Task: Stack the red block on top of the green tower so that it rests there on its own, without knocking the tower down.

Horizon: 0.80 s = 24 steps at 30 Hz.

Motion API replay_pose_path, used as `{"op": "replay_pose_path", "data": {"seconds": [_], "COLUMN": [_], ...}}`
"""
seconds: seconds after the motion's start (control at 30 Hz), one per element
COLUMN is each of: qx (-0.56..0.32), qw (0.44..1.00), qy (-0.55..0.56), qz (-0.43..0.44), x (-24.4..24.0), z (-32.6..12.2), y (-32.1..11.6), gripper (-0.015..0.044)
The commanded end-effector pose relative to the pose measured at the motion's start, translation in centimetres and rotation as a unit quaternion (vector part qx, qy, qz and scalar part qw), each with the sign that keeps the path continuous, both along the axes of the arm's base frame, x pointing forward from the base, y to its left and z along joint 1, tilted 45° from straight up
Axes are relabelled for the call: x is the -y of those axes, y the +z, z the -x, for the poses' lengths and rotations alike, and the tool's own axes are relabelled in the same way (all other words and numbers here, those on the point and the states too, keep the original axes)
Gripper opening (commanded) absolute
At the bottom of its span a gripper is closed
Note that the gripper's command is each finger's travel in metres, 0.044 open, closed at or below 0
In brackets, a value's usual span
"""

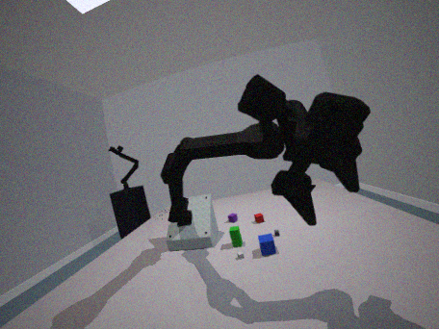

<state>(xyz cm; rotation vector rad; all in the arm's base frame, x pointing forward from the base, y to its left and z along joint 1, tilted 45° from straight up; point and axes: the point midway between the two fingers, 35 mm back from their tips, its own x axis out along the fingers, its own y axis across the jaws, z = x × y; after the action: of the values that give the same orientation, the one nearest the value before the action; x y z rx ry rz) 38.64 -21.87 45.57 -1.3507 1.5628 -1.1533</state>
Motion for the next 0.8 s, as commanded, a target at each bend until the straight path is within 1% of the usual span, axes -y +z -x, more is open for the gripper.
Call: {"op": "replay_pose_path", "data": {"seconds": [0.0,0.03,0.1,0.3,0.37,0.57,0.77], "qx": [0.001,0.003,0.009,0.021,0.043,0.055,0.068], "qw": [1.000,1.000,0.999,0.993,0.989,0.977,0.959], "qy": [0.003,0.012,0.040,0.116,0.135,0.207,0.274], "qz": [0.002,0.010,0.026,0.033,0.036,0.012,-0.036], "x": [0.0,-0.2,-0.7,-3.1,-3.0,-6.0,-9.7], "z": [-0.1,-0.3,-1.6,-6.6,-7.4,-11.3,-14.3], "y": [0.1,0.2,0.1,-3.9,-4.7,-9.5,-15.4], "gripper": [0.0426,0.0440,0.0440,0.0440,0.0440,0.0440,0.0440]}}
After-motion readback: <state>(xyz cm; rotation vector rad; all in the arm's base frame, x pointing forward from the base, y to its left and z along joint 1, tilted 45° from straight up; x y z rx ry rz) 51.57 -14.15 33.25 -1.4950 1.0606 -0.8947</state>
